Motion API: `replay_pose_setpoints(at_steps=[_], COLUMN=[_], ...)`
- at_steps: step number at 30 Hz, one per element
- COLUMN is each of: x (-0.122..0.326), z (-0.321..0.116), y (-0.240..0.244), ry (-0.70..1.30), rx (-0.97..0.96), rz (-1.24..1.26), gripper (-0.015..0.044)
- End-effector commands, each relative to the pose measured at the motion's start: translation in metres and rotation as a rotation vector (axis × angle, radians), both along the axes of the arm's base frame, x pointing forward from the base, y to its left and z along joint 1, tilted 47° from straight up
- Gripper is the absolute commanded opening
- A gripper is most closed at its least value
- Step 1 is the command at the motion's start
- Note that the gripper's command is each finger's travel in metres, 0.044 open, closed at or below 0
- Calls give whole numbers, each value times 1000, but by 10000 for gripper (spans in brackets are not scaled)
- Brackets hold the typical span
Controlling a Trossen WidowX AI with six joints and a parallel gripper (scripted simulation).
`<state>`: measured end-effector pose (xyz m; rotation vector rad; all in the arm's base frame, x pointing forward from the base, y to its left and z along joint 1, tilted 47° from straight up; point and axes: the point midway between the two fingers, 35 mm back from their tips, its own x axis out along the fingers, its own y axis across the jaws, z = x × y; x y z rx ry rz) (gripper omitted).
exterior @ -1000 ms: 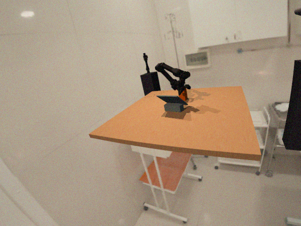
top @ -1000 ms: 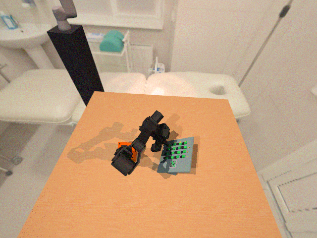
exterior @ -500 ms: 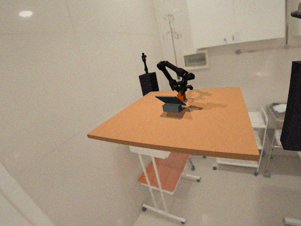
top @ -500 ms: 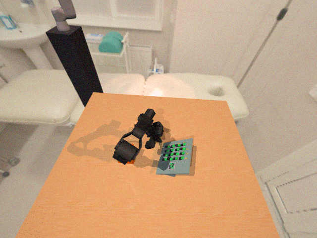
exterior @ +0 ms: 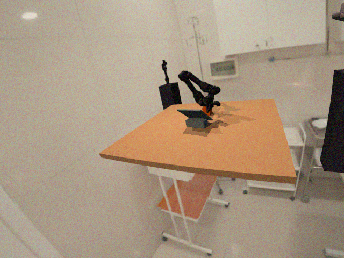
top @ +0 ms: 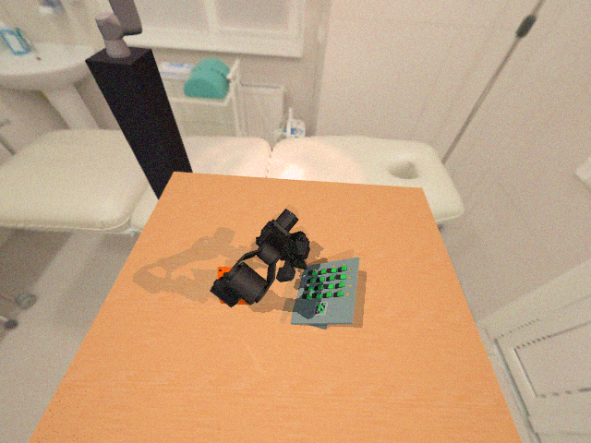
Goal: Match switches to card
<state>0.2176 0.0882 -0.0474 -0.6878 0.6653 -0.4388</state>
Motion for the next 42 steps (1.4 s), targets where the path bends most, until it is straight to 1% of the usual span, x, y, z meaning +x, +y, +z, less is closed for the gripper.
replay_pose_setpoints(at_steps=[1, 16, 42], x=[4, 16, 16], z=[-3, -10, -10], y=[-7, -17, -17], ry=[0, 0, -1], rx=[-11, -11, -11], rz=[-2, -2, -2], gripper=[0, 0, 0])
